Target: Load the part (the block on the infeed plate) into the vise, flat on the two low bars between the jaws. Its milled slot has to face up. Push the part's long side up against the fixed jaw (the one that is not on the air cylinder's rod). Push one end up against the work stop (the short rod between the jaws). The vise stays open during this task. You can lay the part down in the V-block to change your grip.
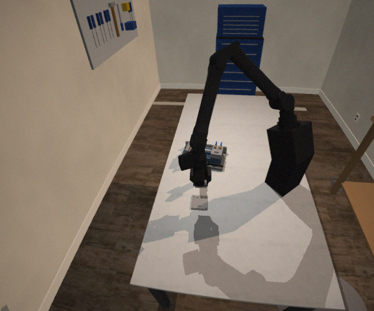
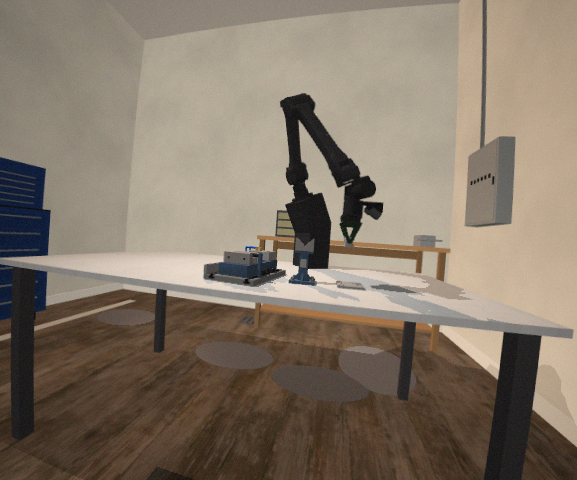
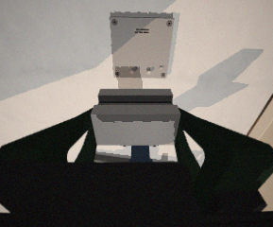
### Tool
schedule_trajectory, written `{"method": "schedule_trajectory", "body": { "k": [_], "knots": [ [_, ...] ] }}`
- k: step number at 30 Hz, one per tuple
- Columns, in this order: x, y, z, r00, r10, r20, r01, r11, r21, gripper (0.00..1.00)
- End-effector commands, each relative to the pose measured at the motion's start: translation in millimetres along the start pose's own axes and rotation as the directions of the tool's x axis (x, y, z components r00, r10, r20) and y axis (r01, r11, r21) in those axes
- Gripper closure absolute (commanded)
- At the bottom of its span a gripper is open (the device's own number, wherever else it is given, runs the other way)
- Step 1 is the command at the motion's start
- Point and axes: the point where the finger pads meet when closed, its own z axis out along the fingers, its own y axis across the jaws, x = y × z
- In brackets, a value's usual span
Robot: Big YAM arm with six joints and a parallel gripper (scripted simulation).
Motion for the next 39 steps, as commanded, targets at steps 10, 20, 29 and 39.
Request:
{"method": "schedule_trajectory", "body": {
  "k": [10,20,29,39],
  "knots": [
    [-6,-16,-61.2,1.0,0.021,0.017,-0.021,0.999,0.04,1.0],
    [-6,-13,-83.0,1.0,0.019,0.016,-0.02,0.999,0.037,1.0],
    [-3,-11,-88.2,1.0,0.022,0.015,-0.022,0.999,0.033,1.0],
    [-3,-15,-90.4,0.999,0.027,0.017,-0.027,0.999,0.037,1.0]
  ]
}}
